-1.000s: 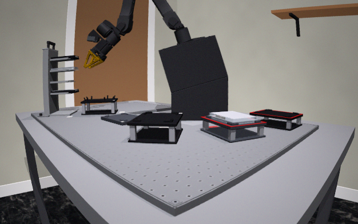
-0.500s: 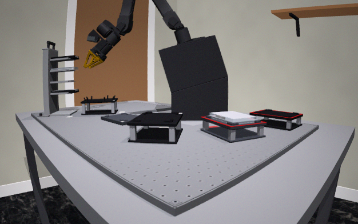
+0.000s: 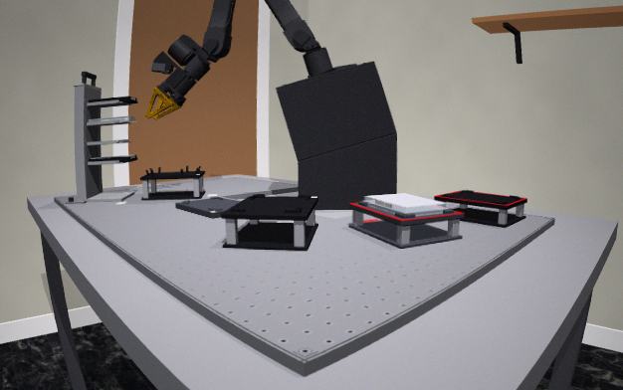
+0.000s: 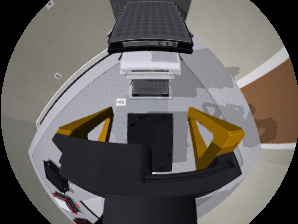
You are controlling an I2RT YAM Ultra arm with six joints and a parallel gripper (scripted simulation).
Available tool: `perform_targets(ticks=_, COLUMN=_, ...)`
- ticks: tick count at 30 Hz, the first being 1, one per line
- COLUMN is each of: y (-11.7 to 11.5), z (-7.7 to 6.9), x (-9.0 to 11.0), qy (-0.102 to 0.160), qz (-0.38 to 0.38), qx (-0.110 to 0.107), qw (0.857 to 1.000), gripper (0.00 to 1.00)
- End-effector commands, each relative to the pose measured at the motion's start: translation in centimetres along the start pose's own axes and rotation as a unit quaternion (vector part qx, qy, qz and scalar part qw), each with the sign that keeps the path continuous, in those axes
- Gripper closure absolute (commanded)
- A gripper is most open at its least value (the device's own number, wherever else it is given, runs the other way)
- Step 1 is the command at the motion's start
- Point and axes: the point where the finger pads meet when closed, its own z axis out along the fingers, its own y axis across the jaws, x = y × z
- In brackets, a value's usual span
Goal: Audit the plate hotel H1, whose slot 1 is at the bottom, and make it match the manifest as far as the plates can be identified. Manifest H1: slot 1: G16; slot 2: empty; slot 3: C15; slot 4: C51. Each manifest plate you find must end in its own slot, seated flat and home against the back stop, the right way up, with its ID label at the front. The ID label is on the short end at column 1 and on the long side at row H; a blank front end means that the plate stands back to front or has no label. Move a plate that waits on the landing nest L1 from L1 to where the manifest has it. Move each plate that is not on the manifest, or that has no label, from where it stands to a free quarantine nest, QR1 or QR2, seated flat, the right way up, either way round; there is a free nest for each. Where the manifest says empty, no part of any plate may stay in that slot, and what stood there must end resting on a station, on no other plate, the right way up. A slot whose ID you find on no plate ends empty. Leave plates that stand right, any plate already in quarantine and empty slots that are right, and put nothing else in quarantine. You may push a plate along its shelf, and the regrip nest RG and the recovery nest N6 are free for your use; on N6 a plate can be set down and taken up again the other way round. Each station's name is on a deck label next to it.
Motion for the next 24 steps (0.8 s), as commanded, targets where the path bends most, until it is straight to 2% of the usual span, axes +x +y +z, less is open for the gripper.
perform_targets(ticks=1, y=-0.1, z=-0.1, x=-0.5, qy=-0.006, qz=-0.001, qx=0.001, qw=1.0, gripper=0.0)
perform_targets(ticks=12, y=-0.1, z=-0.1, x=-0.5, qy=-0.006, qz=-0.001, qx=0.001, qw=1.0, gripper=0.0)
perform_targets(ticks=24, y=-0.1, z=-1.4, x=0.9, qy=-0.006, qz=-0.001, qx=0.001, qw=1.0, gripper=0.0)
